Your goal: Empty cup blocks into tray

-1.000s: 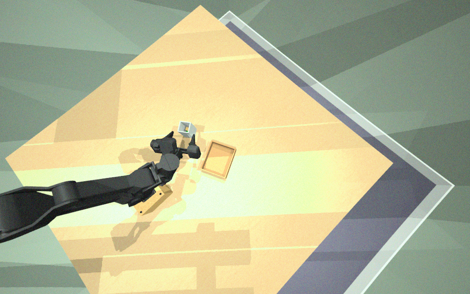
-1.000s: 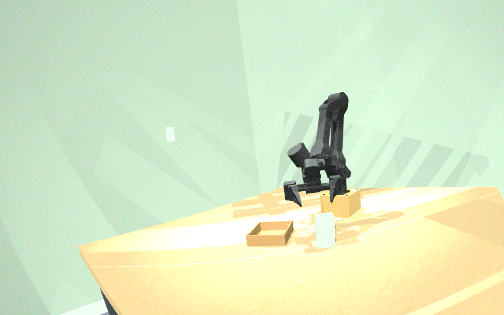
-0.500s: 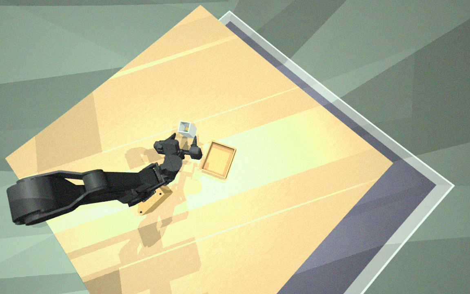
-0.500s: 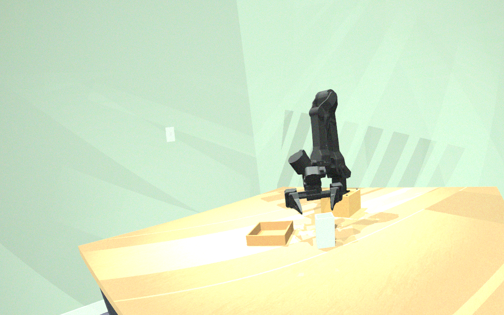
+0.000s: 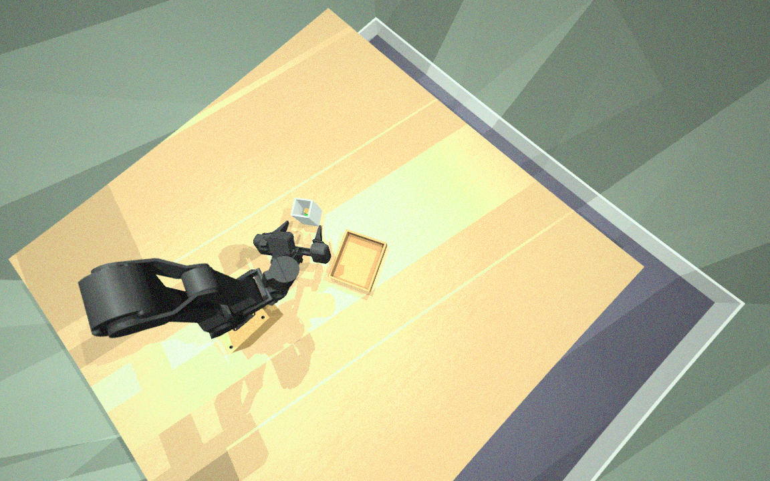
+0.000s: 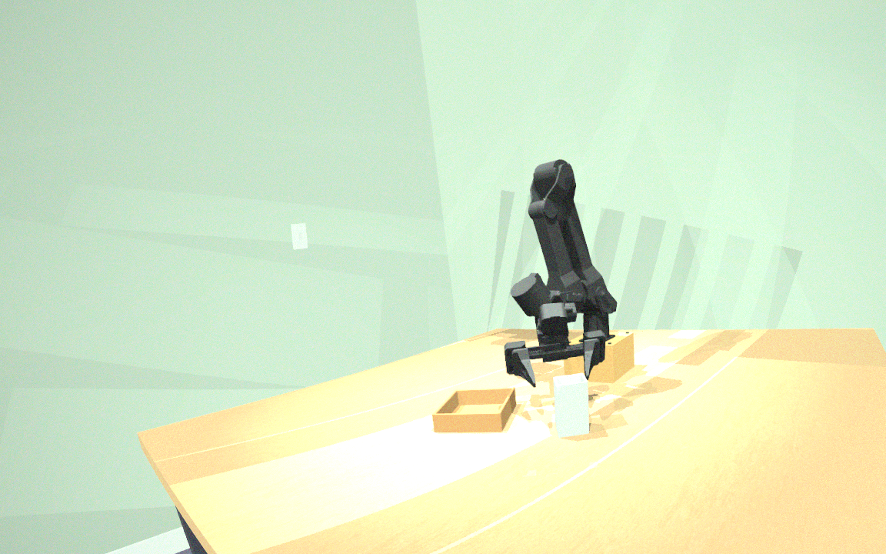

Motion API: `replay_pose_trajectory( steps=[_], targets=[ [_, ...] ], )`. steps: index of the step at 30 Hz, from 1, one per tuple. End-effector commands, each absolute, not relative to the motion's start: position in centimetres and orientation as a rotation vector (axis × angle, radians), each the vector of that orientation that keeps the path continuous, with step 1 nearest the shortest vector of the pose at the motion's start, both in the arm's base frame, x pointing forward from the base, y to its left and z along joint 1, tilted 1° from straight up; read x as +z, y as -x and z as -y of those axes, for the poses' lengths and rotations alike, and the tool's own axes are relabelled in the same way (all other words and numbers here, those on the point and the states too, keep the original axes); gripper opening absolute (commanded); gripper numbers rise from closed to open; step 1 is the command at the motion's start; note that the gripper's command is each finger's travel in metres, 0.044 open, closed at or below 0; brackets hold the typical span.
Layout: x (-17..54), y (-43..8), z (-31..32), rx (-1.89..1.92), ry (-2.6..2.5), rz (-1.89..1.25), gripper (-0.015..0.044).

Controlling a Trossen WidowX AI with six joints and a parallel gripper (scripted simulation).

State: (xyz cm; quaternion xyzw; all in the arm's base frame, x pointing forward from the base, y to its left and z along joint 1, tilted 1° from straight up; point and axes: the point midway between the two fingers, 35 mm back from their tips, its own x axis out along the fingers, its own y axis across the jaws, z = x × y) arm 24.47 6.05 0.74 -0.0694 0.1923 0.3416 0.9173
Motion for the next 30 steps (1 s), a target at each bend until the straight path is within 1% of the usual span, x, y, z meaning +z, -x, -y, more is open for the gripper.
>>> replay_pose_trajectory(
  steps=[1,30],
  targets=[
    [0.5,-24.3,-6.1,0.701,0.147,-0.398,0.0440],
    [-1.2,-27.3,-8.8,0.701,0.146,-0.395,0.0440]
  ],
)
